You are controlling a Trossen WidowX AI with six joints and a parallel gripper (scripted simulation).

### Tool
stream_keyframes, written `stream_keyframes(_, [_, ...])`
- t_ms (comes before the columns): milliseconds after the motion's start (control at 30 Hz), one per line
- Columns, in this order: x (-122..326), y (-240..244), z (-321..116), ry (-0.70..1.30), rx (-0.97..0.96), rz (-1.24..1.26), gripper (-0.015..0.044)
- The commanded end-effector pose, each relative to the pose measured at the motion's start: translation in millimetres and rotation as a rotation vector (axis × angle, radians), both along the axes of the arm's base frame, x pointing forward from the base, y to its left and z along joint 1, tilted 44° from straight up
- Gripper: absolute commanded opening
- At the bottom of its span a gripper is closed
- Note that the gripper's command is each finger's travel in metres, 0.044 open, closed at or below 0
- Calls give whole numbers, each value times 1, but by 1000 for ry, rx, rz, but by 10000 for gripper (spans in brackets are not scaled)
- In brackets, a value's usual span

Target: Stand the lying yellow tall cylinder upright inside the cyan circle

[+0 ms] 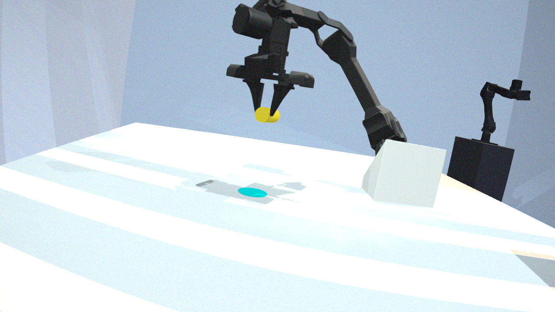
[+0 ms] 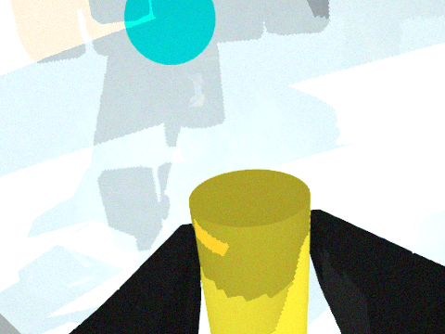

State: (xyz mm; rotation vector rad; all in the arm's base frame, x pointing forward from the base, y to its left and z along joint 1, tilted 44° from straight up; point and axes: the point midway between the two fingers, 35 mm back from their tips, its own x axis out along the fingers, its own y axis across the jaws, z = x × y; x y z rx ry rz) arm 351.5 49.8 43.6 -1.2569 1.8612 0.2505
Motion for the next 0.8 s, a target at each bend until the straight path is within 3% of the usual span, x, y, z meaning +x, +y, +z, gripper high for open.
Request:
stream_keyframes(0, [4, 11, -8, -4, 6, 7, 105])
stream_keyframes(767, [11, 49, -58, 28, -3, 31, 105])
